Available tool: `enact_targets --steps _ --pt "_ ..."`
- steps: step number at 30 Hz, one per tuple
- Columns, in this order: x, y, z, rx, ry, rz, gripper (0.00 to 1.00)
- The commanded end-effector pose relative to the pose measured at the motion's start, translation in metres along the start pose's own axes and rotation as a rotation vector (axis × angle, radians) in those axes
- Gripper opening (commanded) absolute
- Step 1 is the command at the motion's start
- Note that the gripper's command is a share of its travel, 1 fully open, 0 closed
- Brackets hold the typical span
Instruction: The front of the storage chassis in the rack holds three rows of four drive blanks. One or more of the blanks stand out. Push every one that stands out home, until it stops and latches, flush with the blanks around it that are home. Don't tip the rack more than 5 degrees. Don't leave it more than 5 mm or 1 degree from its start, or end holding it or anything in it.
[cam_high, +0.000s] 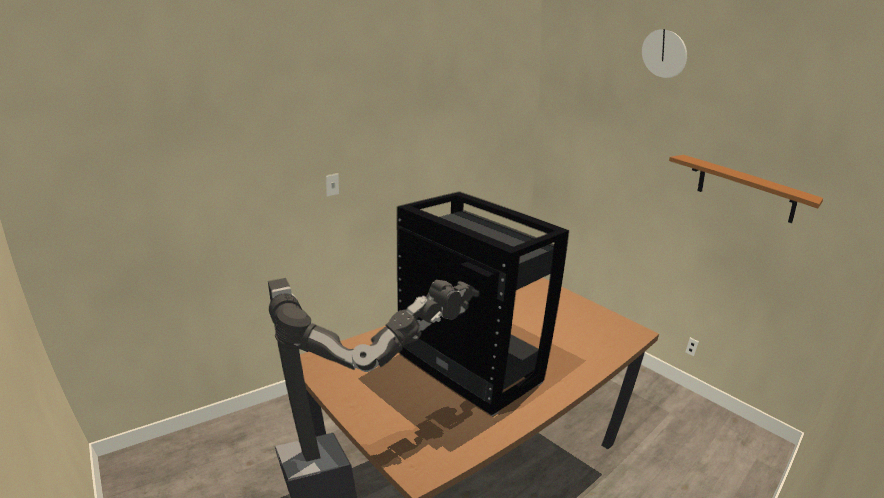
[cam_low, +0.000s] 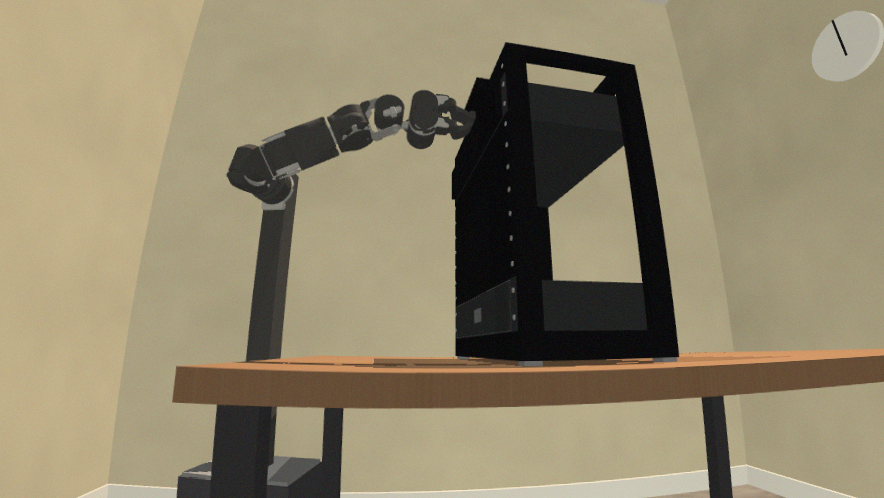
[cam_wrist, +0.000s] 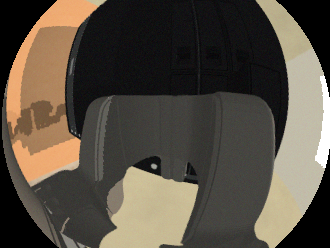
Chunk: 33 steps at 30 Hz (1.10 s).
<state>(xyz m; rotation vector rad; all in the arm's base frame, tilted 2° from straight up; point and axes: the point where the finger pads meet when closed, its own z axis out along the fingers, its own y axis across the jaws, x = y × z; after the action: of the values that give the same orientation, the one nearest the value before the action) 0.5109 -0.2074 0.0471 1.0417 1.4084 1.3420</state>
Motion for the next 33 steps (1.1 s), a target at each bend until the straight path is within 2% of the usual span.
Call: enact_targets --steps 1,4,6,12,17,27,33 --pt "-0.001 0.001 -0.006 0.004 -0.008 0.019 0.00" --pt "-0.001 0.001 -0.023 0.005 -0.008 0.019 0.00" --pt "-0.001 0.001 -0.023 0.005 -0.008 0.019 0.00" --pt "0.000 0.001 -0.055 0.006 -0.009 0.020 0.00" --pt "0.000 0.001 -0.071 0.006 -0.009 0.020 0.00" --pt "0.000 0.001 -0.077 0.007 -0.010 0.020 0.00" --pt "-0.004 0.025 -0.078 0.007 -0.011 0.021 0.00"
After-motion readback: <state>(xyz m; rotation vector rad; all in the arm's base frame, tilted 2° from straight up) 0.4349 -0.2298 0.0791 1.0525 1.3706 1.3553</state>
